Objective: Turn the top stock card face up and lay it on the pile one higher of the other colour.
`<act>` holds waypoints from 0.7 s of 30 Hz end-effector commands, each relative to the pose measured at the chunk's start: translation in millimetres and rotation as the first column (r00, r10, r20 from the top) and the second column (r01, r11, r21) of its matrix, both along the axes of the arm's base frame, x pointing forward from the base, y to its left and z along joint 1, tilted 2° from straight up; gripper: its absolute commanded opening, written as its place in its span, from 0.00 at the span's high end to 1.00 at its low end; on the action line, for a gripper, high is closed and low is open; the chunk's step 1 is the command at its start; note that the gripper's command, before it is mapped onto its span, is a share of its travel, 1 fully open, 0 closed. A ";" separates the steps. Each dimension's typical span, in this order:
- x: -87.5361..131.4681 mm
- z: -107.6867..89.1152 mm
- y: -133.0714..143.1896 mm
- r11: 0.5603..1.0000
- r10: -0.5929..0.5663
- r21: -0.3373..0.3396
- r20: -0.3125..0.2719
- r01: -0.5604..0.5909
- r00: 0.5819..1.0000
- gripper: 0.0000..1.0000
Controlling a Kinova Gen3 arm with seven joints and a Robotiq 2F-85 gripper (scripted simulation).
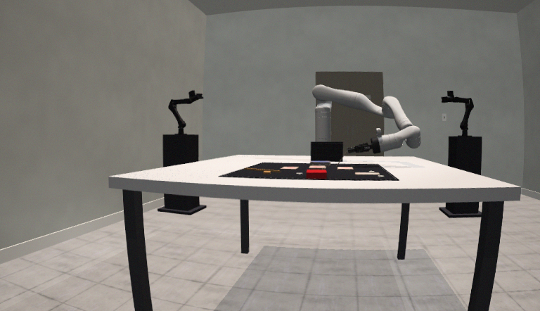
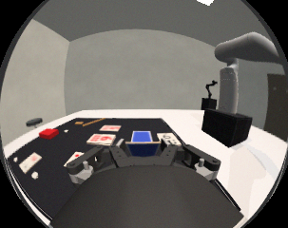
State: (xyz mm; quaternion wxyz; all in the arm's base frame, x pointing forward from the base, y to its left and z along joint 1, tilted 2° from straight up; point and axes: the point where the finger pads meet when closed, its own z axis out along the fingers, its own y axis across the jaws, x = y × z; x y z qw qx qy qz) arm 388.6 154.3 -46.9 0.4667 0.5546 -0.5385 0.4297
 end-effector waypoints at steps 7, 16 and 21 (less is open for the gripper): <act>0.7 -2.1 2.7 1.000 0.000 0.001 0.000 0.000 1.000 0.29; 0.7 -3.5 4.3 1.000 0.000 0.001 0.000 0.000 1.000 0.29; 0.7 -3.8 4.6 1.000 0.000 0.000 0.000 0.000 1.000 0.29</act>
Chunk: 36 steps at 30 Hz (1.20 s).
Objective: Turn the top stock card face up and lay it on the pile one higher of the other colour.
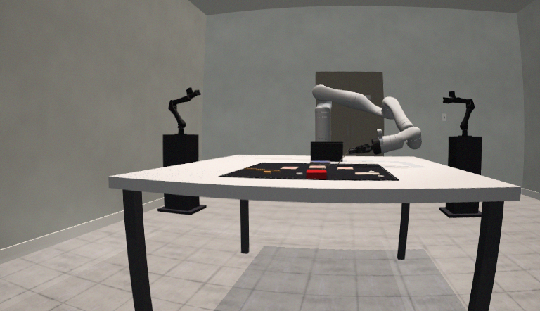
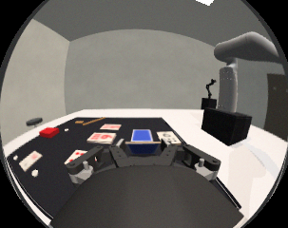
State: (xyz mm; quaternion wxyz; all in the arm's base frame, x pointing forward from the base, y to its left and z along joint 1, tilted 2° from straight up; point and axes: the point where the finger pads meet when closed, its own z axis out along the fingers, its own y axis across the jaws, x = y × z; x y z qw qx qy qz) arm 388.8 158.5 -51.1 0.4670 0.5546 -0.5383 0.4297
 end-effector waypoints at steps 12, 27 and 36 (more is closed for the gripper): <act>0.4 0.4 0.5 1.000 0.000 0.001 0.001 0.000 1.000 0.29; 0.5 0.4 0.8 1.000 -0.001 0.016 0.001 0.001 1.000 0.29; 0.5 0.4 1.1 0.999 -0.001 0.039 0.002 0.001 1.000 0.29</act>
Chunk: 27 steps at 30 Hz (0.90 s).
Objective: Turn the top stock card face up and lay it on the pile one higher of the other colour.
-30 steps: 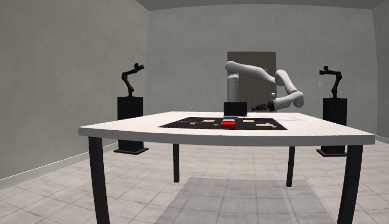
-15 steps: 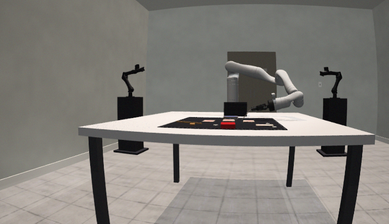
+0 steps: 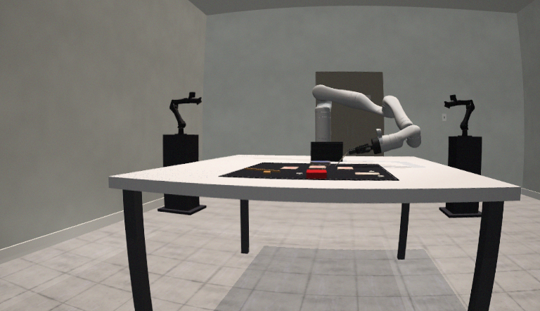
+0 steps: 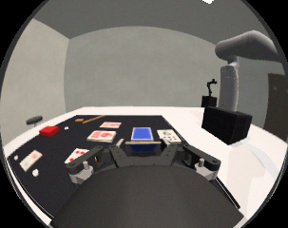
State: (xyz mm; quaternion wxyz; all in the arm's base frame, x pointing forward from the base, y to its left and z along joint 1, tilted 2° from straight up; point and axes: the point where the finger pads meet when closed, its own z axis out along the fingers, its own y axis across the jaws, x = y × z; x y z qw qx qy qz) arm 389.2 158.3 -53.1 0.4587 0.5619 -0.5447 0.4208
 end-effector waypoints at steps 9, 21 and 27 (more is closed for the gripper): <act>0.1 2.3 2.2 0.998 -0.003 0.059 0.004 0.003 1.000 0.29; 0.1 2.2 3.4 0.989 -0.006 0.147 0.005 0.005 1.000 0.29; 0.1 2.0 4.1 0.979 -0.008 0.204 0.006 0.007 1.000 0.29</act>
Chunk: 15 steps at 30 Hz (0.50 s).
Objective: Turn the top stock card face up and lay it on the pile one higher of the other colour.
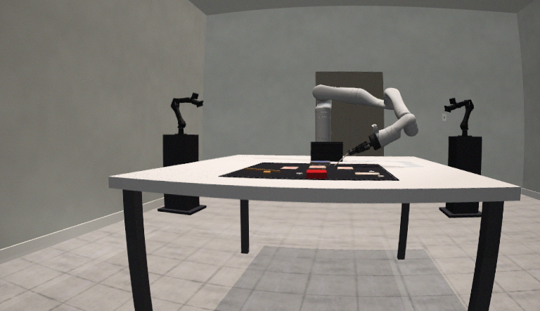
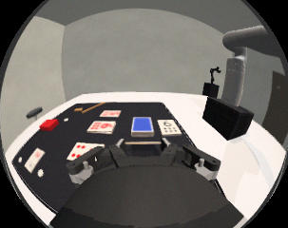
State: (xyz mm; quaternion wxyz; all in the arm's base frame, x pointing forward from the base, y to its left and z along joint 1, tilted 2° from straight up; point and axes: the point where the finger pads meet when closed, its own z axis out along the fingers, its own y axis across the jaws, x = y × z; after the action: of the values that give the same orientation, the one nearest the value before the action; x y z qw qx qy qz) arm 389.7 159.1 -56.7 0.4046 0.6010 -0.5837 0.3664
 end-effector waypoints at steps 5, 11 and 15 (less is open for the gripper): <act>-0.4 5.5 3.8 0.998 -0.005 0.069 0.007 0.004 1.000 0.29; -0.4 5.2 4.7 0.987 -0.009 0.159 0.008 0.007 1.000 0.29; -0.4 4.8 5.2 0.974 -0.011 0.225 0.008 0.009 1.000 0.29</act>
State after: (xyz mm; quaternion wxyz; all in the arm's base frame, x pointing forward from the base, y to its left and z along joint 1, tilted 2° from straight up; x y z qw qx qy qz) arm 390.1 161.4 -59.6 0.3454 0.6359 -0.6172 0.3090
